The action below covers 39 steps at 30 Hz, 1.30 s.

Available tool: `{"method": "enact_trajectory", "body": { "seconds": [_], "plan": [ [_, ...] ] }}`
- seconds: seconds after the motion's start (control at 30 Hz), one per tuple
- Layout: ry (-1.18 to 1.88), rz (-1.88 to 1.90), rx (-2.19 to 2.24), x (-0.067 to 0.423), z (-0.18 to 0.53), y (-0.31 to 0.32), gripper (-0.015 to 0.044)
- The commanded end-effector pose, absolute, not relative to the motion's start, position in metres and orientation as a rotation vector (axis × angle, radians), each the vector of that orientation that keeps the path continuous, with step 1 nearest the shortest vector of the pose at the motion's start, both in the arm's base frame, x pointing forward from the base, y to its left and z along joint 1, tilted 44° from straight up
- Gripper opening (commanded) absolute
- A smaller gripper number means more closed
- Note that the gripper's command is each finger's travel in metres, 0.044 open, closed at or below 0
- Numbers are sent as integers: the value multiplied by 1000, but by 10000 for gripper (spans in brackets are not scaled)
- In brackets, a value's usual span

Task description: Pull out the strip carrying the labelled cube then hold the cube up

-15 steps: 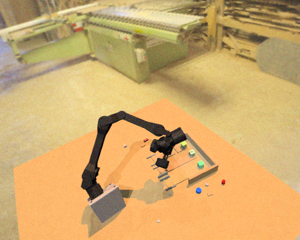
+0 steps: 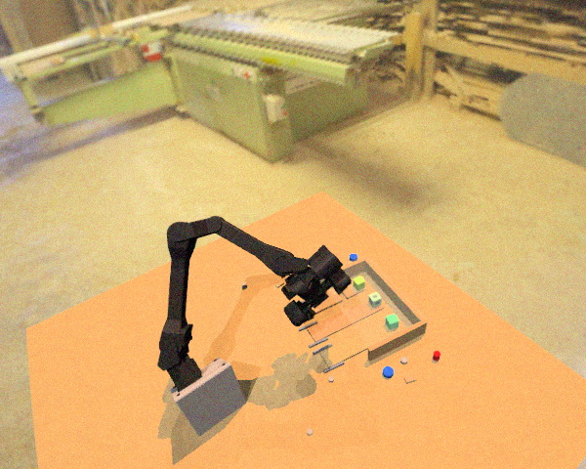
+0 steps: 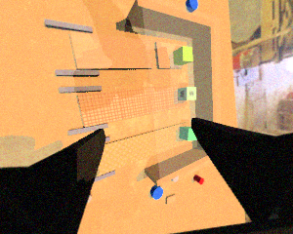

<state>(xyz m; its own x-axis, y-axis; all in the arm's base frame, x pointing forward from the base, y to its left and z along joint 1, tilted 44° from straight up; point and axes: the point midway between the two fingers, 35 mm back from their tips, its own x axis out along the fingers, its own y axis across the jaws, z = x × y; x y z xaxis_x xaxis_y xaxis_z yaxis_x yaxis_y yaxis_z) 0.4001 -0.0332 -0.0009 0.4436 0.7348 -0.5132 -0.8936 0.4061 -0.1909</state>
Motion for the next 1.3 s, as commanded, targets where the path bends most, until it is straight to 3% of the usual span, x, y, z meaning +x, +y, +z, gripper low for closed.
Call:
{"method": "enact_trajectory", "body": {
  "seconds": [0.0,0.47,1.03,1.27],
  "plan": [
    [545,785,-133,380,14,-46,400],
    [579,282,671,325,44,-55,400],
    [577,277,681,324,45,-55,400],
    [736,298,689,349,25,-51,216]
  ]
}}
